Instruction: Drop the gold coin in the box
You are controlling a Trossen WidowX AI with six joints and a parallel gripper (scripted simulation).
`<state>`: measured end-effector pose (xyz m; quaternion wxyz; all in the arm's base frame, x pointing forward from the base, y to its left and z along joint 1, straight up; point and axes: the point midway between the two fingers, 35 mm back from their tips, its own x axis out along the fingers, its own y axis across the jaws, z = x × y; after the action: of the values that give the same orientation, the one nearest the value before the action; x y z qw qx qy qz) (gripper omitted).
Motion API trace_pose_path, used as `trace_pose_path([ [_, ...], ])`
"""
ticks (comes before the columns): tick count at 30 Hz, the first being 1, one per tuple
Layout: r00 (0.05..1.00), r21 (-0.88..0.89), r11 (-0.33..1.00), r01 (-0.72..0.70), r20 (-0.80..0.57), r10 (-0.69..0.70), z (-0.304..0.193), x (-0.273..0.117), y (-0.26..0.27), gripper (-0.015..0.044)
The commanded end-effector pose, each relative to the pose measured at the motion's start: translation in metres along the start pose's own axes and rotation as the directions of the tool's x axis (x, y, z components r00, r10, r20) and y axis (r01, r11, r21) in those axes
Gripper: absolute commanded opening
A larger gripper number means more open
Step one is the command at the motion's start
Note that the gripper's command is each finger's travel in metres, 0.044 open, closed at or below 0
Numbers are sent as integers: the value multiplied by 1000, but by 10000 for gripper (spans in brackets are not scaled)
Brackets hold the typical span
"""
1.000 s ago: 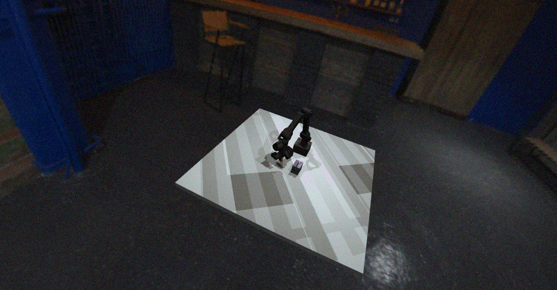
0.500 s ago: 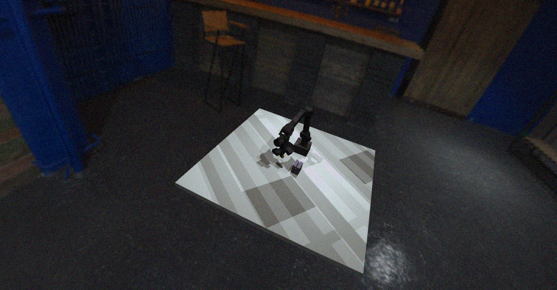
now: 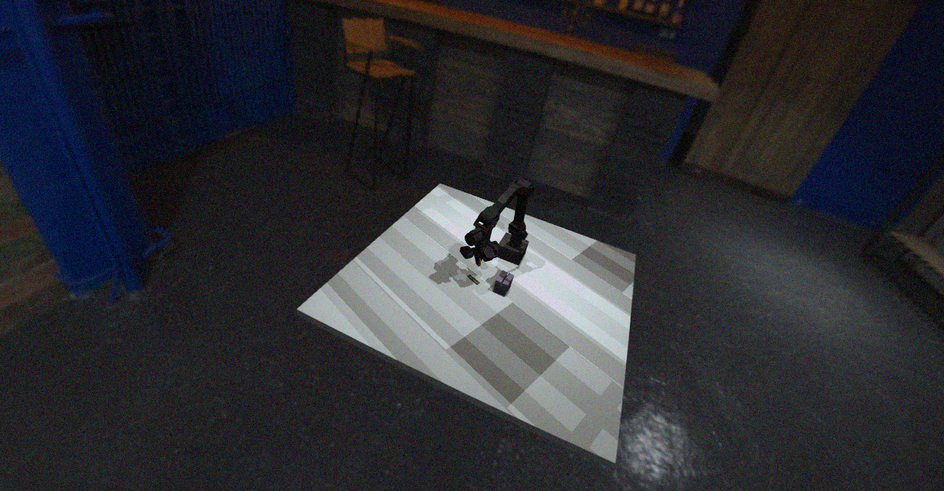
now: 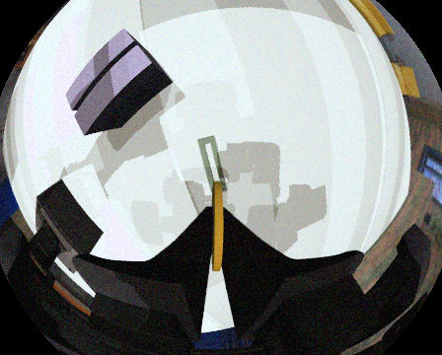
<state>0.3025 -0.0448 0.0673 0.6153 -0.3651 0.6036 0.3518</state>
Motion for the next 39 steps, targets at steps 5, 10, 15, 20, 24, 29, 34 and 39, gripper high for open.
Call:
trace_pose_path([
  [5,1000,246,969,-3,2,3,0,0,3,0],
  [10,1000,407,913,-3,2,3,0,0,4,0],
  [15,1000,557,831,-4,2,3,1,0,5,0],
  [20,1000,690,724,-4,2,3,1,0,7,0],
  [24,1000,778,628,-3,2,3,1,0,8,0],
  [29,1000,792,610,-3,2,3,1,0,8,0],
  [34,1000,792,610,-4,3,4,11,0,14,0],
  [39,1000,792,610,-5,3,4,22,-1,22,0],
])
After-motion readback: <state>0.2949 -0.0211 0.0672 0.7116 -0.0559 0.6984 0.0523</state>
